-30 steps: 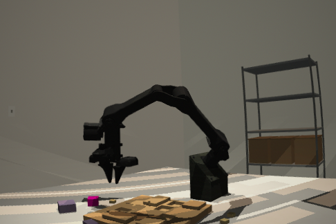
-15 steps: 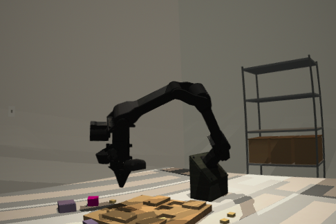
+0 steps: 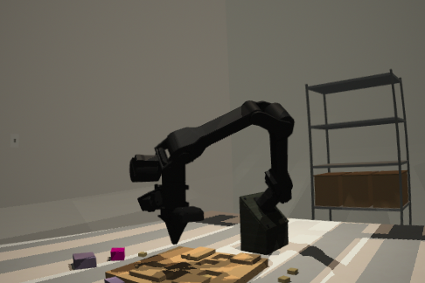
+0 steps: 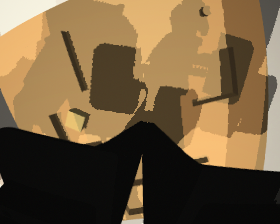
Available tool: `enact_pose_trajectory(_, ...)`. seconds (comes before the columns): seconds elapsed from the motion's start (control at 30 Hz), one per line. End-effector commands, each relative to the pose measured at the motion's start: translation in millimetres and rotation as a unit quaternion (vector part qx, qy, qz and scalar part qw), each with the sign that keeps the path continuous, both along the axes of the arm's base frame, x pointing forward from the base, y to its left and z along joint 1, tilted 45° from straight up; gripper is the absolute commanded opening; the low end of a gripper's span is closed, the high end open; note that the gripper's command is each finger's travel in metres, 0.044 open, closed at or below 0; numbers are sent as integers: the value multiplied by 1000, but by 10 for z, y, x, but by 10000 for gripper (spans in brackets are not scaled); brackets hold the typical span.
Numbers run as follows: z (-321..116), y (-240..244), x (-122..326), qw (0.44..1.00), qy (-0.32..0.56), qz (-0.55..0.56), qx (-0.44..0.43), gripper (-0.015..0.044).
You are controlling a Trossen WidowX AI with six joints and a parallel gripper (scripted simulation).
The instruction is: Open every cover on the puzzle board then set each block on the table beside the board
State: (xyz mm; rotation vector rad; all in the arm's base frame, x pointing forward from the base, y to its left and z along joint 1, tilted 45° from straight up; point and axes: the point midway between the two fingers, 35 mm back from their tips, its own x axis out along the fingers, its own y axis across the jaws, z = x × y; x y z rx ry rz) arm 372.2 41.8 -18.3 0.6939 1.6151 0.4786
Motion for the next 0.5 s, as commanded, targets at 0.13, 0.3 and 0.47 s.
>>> enact_pose_trajectory(0.13, 281, 306, -141, 998, 41, -43, 4, 0)
enact_pose_trajectory(0.3, 443, 501, -248, 995, 70, -70, 6, 0)
enact_pose_trajectory(0.47, 518, 592, -305, 993, 84, -82, 7, 0)
